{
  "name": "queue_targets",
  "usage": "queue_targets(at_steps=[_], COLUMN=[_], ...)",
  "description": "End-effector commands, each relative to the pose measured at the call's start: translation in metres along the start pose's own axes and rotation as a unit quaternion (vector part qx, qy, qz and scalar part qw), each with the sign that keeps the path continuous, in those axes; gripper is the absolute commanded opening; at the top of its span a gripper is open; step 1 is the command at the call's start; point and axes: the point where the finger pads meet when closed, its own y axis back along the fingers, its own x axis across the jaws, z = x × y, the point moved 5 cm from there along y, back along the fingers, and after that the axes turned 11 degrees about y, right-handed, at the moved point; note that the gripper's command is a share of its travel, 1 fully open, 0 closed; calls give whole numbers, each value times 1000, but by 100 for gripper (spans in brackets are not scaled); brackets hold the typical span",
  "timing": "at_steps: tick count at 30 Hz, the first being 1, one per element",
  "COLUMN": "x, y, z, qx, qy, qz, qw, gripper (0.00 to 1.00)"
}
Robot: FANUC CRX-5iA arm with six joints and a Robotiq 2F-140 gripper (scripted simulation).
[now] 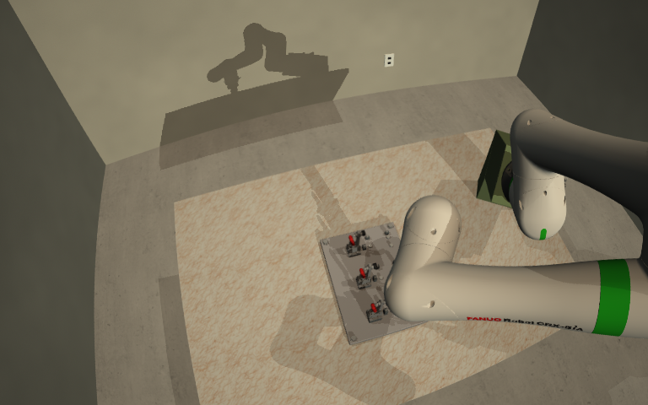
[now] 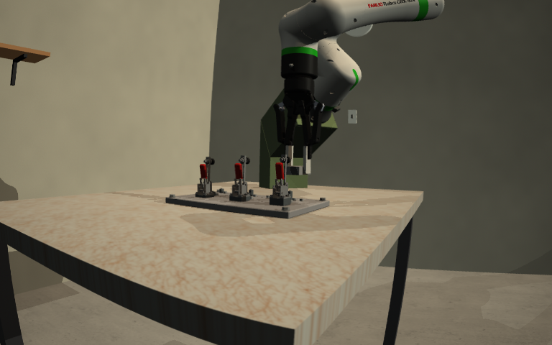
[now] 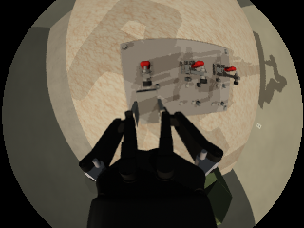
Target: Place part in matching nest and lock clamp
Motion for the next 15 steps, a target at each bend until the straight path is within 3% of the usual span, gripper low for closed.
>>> queue_targets(at_steps=[1, 15], x=[0, 0], y=[0, -4], z=[0, 0], qx=[0, 0], qy=[0, 0], qz=[0, 0], qw=[1000, 1000], gripper=[0, 0])
